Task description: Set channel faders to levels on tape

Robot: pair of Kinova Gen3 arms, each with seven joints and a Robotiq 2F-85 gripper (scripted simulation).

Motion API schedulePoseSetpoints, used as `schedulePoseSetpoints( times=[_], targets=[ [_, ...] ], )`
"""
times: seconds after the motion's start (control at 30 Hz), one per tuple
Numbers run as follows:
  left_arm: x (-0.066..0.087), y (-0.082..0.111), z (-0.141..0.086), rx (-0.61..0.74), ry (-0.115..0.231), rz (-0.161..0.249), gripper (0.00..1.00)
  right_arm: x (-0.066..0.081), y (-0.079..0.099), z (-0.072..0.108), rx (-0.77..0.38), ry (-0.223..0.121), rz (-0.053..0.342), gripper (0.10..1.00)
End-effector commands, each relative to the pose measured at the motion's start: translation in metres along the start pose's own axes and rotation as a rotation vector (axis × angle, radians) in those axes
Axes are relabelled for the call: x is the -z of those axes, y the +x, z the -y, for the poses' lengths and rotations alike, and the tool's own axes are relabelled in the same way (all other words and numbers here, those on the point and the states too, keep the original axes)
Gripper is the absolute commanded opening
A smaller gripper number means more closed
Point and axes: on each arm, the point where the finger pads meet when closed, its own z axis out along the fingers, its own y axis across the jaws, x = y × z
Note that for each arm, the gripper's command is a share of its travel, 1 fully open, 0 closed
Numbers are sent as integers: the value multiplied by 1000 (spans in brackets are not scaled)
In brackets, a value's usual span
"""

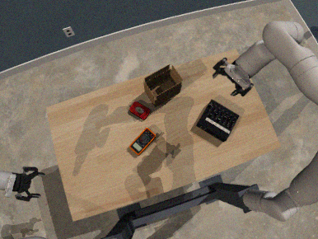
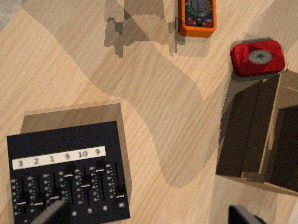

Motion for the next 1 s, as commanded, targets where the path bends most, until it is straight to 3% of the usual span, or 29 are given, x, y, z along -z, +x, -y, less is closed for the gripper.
schedulePoseSetpoints(
  times=[0.0,0.2,0.27,0.47,0.77,0.83,0.97],
  targets=[
    [21,-12,-39,46,44,75,1000,1,0,0,0,-2,1,1000],
    [51,-23,-114,138,101,201,1000,1,0,0,0,-2,1,1000],
    [51,-23,-114,138,101,201,1000,1,0,0,0,-2,1,1000],
    [76,-20,-201,246,140,335,1000,1,0,0,0,-2,1,1000],
    [93,7,-315,399,156,501,1000,1,0,0,0,-2,1,1000],
    [93,7,-315,399,156,501,1000,1,0,0,0,-2,1,1000],
    [95,25,-361,465,151,564,1000,1,0,0,0,-2,1,1000]
  ],
)
